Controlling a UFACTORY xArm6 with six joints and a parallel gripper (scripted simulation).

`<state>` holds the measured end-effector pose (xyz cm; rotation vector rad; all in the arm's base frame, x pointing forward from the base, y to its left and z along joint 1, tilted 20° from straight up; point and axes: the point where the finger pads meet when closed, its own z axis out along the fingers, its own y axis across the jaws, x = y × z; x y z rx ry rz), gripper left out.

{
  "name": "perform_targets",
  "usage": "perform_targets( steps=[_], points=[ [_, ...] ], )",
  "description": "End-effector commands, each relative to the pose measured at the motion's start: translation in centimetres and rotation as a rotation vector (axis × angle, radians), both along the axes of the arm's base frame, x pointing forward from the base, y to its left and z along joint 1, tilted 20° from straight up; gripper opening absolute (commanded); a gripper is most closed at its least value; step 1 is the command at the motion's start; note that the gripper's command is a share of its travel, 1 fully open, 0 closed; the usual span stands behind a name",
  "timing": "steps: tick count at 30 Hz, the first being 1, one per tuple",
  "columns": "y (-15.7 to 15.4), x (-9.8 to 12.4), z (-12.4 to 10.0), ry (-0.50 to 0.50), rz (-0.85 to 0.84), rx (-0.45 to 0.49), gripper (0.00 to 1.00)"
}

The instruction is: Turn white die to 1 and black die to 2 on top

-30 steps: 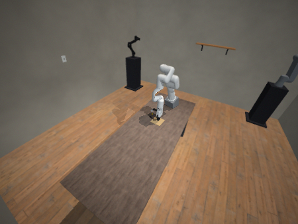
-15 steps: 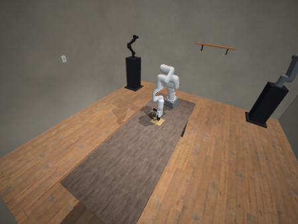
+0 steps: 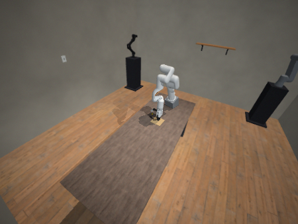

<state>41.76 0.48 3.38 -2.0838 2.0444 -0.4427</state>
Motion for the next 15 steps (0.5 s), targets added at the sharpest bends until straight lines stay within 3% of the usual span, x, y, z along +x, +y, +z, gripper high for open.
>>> perform_targets(
  steps=[1, 9, 15],
  points=[
    [0.01, 0.09, 0.09, -0.003, 0.000, 0.000, 0.11],
    [0.01, 0.09, 0.09, -0.003, 0.000, 0.000, 0.11],
    [0.01, 0.09, 0.09, -0.003, 0.000, 0.000, 0.19]
  ],
)
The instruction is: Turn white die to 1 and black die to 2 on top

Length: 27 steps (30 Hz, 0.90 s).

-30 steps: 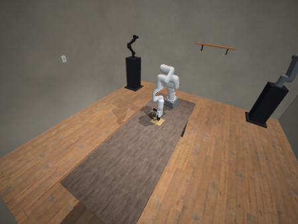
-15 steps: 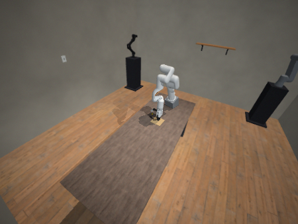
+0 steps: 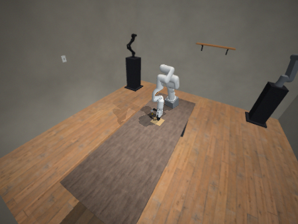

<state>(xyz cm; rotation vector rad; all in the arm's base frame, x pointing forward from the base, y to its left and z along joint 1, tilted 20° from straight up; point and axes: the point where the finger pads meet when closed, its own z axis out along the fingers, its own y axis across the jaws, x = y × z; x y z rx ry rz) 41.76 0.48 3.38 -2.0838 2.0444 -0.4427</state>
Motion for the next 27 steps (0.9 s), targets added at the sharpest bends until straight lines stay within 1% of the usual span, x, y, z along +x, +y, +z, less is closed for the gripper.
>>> perform_targets(
  steps=[1, 2, 3, 5, 6, 8, 9, 22, 27],
  points=[
    [0.01, 0.09, 0.09, -0.003, 0.000, 0.000, 0.19],
    [0.01, 0.09, 0.09, -0.003, 0.000, 0.000, 0.19],
    [0.01, 0.09, 0.09, -0.003, 0.000, 0.000, 0.23],
    [0.01, 0.09, 0.09, -0.003, 0.000, 0.000, 0.23],
    [0.01, 0.09, 0.09, -0.003, 0.000, 0.000, 0.27],
    [0.01, 0.09, 0.09, -0.003, 0.000, 0.000, 0.27],
    [0.01, 0.09, 0.09, -0.003, 0.000, 0.000, 0.31],
    [0.01, 0.07, 0.14, -0.003, 0.000, 0.000, 0.31],
    [0.05, -0.12, 0.67, -0.003, 0.000, 0.000, 0.31]
  ],
)
